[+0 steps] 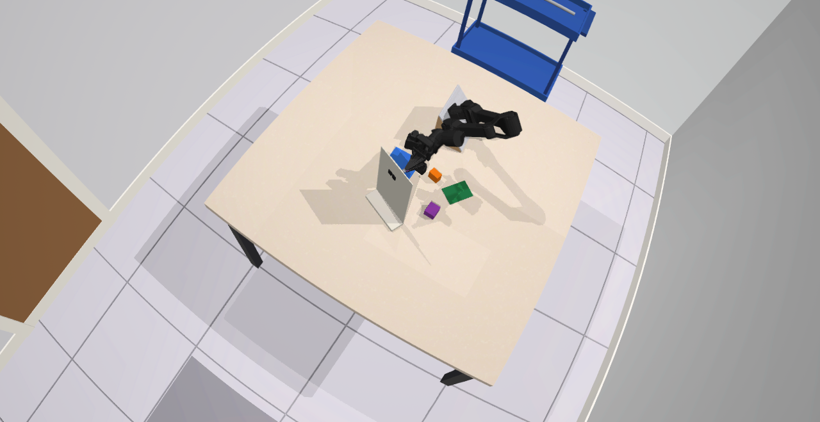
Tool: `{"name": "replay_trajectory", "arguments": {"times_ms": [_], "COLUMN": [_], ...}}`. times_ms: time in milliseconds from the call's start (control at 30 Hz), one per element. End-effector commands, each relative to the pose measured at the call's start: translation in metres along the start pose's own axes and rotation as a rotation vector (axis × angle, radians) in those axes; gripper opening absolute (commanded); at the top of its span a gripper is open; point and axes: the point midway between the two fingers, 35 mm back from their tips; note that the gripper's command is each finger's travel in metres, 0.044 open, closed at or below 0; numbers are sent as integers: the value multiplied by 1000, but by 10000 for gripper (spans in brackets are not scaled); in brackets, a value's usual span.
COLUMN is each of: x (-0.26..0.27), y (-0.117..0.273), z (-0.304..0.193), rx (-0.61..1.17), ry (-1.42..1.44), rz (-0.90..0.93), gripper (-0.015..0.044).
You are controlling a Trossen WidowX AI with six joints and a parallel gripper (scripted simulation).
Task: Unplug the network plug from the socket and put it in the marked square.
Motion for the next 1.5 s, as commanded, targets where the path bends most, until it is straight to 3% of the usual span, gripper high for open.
{"name": "replay_trajectory", "arguments": {"times_ms": [0,1467], "x": [1,1], "y": [5,30], "z": [-2,-3], "rx": [4,-5], "ry": [-1,-1], "rz": [-1,-14], "gripper": [0,0]}}
Point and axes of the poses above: the point midway between the two fingers, 35 mm back from their tips, its own y axis back along the fingers, its own x axis across the jaws, z = x × y, and after that the axes turned 13 degrees about y, right-handed
